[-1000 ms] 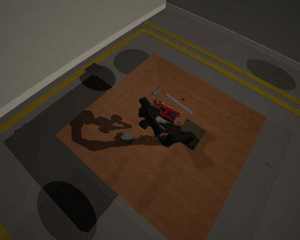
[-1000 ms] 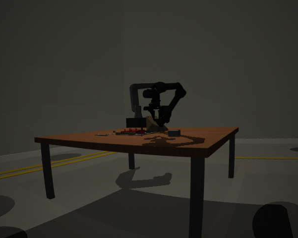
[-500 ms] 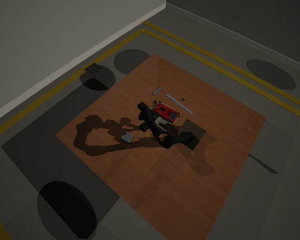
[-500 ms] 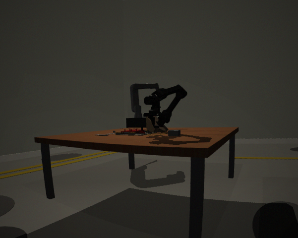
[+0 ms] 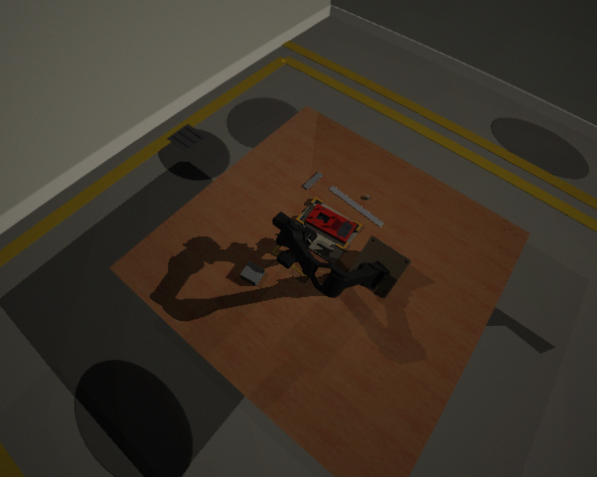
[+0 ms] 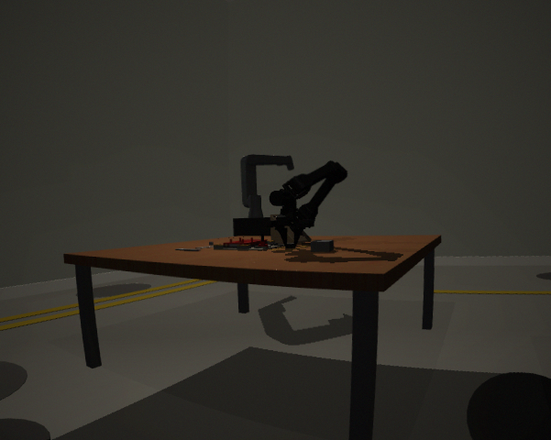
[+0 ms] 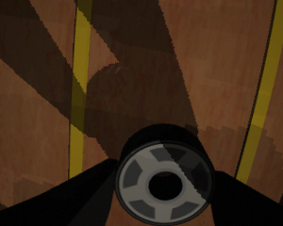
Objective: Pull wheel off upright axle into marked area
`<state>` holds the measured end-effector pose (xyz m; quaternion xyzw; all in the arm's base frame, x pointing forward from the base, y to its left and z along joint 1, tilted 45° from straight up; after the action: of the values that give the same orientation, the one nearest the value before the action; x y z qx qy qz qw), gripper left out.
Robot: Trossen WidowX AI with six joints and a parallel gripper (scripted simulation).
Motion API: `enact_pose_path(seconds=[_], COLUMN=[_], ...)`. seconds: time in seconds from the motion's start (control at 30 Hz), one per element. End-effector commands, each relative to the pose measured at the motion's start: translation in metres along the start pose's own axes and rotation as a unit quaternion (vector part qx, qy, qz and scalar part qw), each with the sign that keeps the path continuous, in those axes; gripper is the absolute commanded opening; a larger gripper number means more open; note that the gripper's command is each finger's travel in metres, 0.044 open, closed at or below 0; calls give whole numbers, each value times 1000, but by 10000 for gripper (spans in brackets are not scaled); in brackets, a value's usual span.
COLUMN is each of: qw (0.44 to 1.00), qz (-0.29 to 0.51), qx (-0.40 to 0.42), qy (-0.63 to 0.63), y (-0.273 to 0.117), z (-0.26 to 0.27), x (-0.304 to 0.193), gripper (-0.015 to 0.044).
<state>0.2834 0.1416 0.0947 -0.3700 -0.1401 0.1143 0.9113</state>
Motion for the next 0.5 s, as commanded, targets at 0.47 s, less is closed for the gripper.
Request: enact_pose_path(seconds=[0.47], qw=[1000], qz=[-1], qx=[0], qy=[1], y=[-58], z=[-1], x=[0], gripper=[300])
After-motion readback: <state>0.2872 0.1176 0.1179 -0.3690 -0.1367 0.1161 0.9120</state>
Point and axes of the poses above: the point midway between the two fingers, 35 mm back from their tips, its own y axis out along the fingers, its own z axis across the jaws, x = y × z, the point moved 1 cm from there along -y, back along the fingers, and after that the axes turned 13 degrees about -y, right-handed, at the moved point
